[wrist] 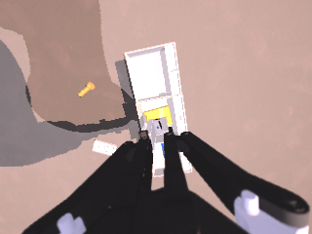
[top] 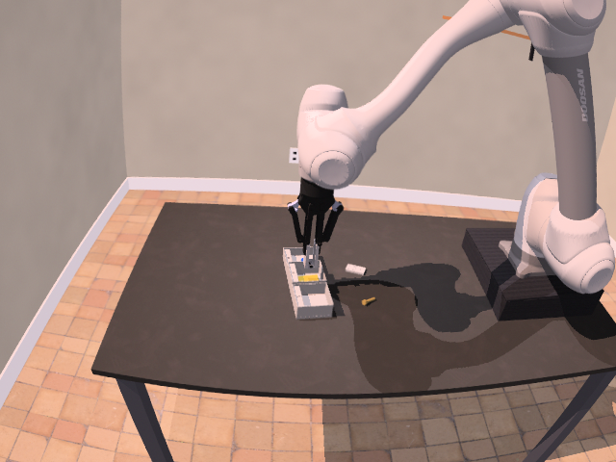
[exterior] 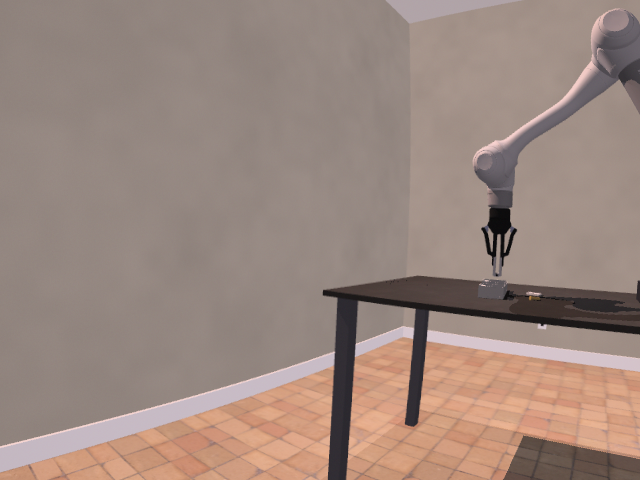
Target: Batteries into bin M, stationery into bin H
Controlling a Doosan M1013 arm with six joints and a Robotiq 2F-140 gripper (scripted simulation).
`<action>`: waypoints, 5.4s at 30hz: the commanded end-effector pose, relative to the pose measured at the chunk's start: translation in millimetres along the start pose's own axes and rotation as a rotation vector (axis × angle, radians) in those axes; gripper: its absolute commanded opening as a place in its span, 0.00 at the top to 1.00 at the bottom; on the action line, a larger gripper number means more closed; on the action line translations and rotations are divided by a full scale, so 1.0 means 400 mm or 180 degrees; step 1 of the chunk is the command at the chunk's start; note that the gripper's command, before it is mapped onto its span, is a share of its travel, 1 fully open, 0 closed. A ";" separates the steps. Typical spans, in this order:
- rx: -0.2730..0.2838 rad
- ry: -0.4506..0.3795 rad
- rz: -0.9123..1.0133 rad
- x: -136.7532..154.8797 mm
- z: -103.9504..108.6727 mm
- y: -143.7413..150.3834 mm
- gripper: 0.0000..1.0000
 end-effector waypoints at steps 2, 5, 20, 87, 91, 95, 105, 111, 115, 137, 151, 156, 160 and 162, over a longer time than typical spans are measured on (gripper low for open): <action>0.0001 0.0000 0.0000 0.000 -0.019 0.000 0.94; 0.0001 0.0000 0.0000 0.000 -0.034 0.000 0.94; 0.0001 0.0000 0.0000 0.000 -0.092 0.000 0.94; 0.0001 0.0000 0.0000 -0.002 0.081 -0.001 0.00; 0.0001 0.0000 0.0000 -0.002 0.121 -0.001 0.00; 0.0001 0.0000 0.0000 -0.002 0.141 -0.001 0.00; 0.0001 0.0000 0.0000 -0.002 0.241 -0.001 0.00; 0.0001 0.0000 0.0000 -0.002 0.281 -0.001 0.00; 0.0001 0.0000 0.0000 -0.002 0.308 -0.001 0.00; 0.0001 0.0000 0.0000 -0.002 0.308 -0.001 0.00; 0.0001 0.0000 0.0000 -0.002 0.308 -0.001 0.00; 0.0001 0.0000 0.0000 -0.002 0.308 -0.001 0.00; 0.0001 0.0000 0.0000 -0.002 0.308 -0.001 0.00; 0.0001 0.0000 0.0000 -0.002 0.308 -0.001 0.00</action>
Point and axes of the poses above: the point where the finger pads meet when closed, its own z axis back along the fingers, its own y axis across the jaws, x = y × z, the point moved 7 cm from there along z, back along the fingers, and after that the axes turned 6 degrees about z, right-handed, at the moved point
